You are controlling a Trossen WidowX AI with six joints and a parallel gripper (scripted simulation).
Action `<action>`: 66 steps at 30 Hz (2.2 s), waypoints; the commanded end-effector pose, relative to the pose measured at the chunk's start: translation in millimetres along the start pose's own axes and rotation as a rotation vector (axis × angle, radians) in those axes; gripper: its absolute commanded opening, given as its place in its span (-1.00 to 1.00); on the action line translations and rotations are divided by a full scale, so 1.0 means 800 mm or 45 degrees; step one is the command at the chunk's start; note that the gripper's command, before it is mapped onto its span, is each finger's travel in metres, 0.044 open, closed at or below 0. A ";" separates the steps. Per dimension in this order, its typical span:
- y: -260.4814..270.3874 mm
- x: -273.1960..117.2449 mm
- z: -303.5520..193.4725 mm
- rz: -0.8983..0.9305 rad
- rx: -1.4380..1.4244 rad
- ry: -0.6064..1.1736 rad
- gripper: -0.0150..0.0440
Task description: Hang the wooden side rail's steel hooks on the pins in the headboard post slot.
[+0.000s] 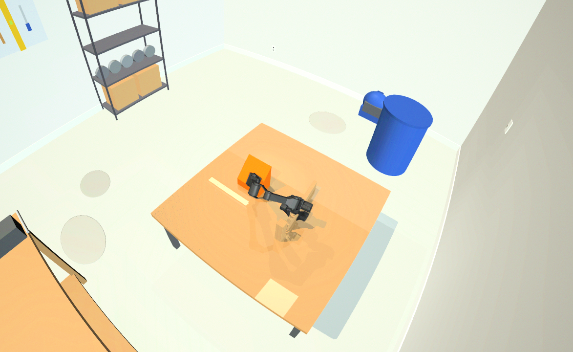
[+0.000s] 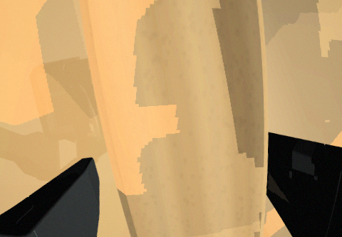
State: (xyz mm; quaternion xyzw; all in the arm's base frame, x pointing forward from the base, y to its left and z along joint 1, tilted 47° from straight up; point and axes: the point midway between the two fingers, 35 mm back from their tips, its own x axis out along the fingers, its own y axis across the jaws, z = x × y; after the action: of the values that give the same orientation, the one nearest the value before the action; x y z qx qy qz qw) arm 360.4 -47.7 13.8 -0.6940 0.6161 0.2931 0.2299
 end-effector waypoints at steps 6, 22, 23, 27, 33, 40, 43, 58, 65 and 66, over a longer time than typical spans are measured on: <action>0.000 0.001 -0.001 -0.002 -0.003 0.005 -0.20; -0.002 0.000 -0.001 -0.002 0.025 0.005 -0.49; -0.003 0.000 -0.001 -0.002 0.037 0.005 -0.49; -0.006 0.000 -0.001 -0.002 0.083 0.005 -0.49; -0.010 0.000 -0.001 -0.002 0.141 0.005 -0.49; -0.014 0.000 -0.002 -0.003 0.142 0.005 -0.49; -0.015 0.000 -0.002 -0.003 0.142 0.005 -0.49; -0.010 0.000 0.000 -0.002 0.142 0.005 -0.49; -0.010 -0.002 0.000 -0.003 0.142 0.005 -0.49; -0.010 -0.002 0.000 -0.003 0.142 0.005 -0.49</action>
State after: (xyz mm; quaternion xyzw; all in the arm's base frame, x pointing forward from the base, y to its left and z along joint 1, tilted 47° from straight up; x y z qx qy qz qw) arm 367.7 -46.2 13.5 -0.6819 0.6307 0.2631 0.2608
